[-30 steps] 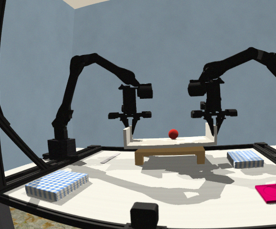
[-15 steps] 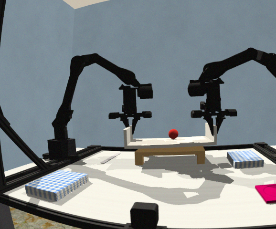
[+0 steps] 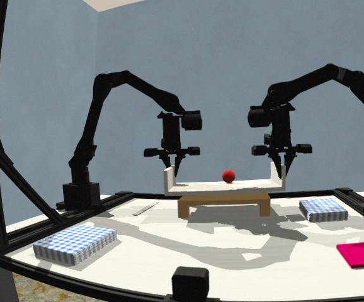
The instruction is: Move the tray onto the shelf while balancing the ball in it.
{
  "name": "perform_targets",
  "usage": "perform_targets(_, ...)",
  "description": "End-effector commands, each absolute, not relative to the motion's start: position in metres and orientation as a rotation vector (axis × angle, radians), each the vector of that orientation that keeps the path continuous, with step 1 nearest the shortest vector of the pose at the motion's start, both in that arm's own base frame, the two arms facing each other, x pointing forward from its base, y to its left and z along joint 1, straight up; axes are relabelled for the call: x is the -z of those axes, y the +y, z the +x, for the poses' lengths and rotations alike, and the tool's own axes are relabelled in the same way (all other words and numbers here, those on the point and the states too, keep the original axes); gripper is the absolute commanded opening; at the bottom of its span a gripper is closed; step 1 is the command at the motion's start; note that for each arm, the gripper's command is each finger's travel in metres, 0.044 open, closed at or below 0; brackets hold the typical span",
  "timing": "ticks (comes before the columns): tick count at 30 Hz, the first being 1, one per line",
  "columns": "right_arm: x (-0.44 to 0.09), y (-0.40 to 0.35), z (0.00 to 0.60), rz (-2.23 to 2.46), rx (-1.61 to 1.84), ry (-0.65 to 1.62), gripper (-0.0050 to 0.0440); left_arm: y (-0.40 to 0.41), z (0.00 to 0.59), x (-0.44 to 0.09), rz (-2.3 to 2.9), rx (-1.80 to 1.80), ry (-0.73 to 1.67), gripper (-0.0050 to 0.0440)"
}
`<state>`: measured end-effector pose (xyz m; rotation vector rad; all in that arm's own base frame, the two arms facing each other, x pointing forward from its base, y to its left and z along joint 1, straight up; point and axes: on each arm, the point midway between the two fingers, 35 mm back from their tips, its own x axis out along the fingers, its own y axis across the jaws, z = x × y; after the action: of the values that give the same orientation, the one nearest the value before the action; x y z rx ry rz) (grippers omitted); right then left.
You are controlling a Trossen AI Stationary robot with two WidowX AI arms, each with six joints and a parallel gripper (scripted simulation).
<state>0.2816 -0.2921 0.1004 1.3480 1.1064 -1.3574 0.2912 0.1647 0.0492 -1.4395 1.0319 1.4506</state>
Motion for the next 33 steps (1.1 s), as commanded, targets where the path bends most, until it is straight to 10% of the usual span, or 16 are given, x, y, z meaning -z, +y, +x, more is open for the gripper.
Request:
perform_targets(1,-0.102,-0.295,0.281,1.345,1.358,1.107,0.0020,0.167,0.291,-0.050,-1.441,-1.450,1.029,0.0020)
perform_targets(33,-0.103,-0.306,0.277,1.348,1.356,1.108,0.0020,0.179,0.288,-0.050,-1.444,-1.448,1.031,0.0020)
